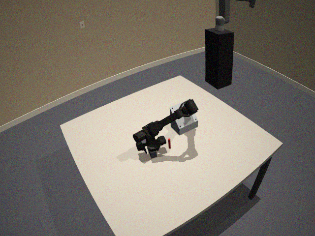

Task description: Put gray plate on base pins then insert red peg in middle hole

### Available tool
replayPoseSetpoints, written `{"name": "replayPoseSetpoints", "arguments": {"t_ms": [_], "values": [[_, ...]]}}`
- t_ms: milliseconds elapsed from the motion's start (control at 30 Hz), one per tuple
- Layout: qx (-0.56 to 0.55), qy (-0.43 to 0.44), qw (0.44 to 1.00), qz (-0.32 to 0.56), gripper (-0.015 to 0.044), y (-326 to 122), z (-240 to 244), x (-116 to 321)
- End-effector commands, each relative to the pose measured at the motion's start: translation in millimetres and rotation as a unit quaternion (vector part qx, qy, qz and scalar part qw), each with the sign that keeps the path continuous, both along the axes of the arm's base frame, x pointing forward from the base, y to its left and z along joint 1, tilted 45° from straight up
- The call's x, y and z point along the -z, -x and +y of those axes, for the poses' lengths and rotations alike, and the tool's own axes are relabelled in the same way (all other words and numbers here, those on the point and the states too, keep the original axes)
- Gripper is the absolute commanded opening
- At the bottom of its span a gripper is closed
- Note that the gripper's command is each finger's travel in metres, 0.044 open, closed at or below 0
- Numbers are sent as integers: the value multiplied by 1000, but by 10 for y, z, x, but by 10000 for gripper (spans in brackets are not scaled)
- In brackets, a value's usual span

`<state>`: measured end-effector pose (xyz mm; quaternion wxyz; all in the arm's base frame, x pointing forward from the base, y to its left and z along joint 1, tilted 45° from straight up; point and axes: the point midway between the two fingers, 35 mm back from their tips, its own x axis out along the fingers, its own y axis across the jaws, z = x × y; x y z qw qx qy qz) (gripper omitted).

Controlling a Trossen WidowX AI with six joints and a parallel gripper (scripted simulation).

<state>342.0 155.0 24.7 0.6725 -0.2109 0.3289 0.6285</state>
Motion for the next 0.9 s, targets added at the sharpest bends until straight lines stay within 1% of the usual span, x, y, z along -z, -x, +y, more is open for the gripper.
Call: {"name": "replayPoseSetpoints", "arguments": {"t_ms": [0,100,433,467,867], "values": [[2,1,1000,3,177,2,-3,21],[2,1,1000,3,99,2,-3,21],[2,1,1000,3,32,2,-3,21],[2,1,1000,3,6,2,-3,21],[2,5,1000,3,0,-55,-249,-180]]}}
